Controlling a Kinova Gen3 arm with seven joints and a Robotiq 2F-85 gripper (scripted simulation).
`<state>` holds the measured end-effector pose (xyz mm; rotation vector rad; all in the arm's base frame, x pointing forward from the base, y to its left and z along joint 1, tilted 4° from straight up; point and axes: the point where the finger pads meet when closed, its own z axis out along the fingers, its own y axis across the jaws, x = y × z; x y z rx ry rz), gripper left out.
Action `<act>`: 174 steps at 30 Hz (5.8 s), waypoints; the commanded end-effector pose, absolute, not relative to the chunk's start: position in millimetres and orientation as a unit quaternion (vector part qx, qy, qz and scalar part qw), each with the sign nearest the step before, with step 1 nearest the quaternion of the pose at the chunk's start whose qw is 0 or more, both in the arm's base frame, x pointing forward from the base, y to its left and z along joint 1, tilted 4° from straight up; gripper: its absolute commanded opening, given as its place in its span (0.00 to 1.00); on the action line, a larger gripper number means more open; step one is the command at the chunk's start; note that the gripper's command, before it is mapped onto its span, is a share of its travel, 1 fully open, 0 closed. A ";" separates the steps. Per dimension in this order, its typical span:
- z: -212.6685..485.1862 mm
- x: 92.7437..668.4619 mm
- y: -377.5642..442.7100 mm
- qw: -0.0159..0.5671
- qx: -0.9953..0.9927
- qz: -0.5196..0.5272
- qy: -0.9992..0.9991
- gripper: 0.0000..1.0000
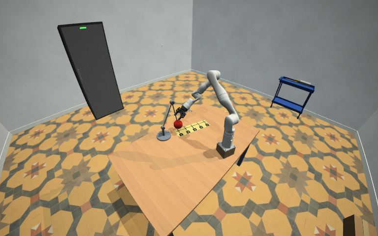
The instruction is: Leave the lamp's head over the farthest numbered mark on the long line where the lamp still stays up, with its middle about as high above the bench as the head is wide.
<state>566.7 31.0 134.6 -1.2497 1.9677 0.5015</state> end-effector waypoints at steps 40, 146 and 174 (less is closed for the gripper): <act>135.6 567.1 31.0 0.370 -0.487 0.195 0.766 1.00; 220.7 518.7 -49.0 0.372 -0.494 0.203 0.759 1.00; 195.5 534.0 -21.5 0.372 -0.492 0.199 0.762 1.00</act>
